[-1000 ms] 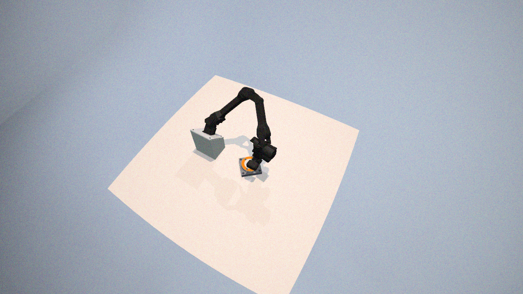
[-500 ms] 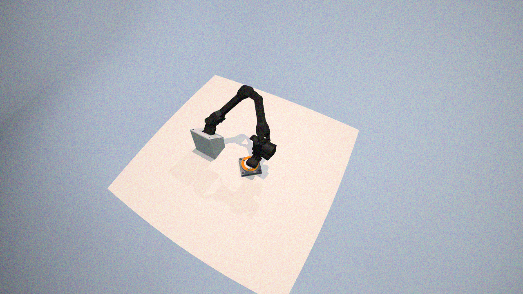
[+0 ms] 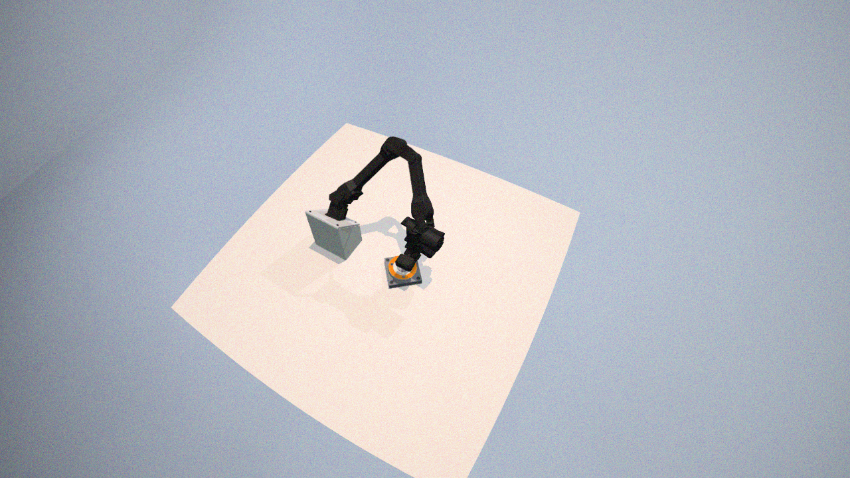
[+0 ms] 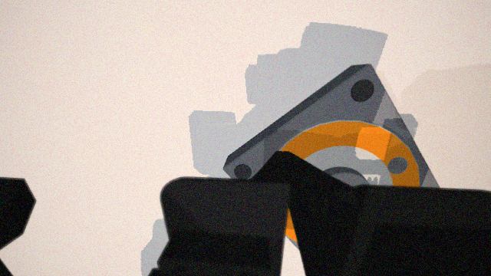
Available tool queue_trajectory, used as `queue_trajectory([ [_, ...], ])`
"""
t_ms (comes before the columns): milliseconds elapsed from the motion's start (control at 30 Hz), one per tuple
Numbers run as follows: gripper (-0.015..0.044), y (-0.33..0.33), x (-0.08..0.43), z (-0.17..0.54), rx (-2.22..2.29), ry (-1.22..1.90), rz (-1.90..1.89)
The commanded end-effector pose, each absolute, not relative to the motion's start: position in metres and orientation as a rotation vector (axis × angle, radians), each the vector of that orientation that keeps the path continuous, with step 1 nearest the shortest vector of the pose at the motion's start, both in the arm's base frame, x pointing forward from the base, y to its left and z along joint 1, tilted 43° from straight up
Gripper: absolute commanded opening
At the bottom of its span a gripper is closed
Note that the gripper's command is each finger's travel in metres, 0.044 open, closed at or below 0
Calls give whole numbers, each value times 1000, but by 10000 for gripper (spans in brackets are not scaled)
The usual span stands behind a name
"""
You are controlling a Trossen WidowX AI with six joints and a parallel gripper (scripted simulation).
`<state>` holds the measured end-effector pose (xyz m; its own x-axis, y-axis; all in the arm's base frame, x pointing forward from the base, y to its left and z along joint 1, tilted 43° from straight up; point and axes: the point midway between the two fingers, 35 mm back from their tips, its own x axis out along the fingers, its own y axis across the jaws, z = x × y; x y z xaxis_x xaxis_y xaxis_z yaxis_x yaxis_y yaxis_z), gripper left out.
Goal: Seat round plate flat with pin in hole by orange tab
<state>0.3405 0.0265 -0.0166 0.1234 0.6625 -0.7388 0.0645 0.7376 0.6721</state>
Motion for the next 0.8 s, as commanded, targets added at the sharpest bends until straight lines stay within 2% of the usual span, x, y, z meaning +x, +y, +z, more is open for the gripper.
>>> queue_trajectory([
  [0,0,31,334,-17,657,1413,488],
  [767,0,35,318,-14,658,1414,488],
])
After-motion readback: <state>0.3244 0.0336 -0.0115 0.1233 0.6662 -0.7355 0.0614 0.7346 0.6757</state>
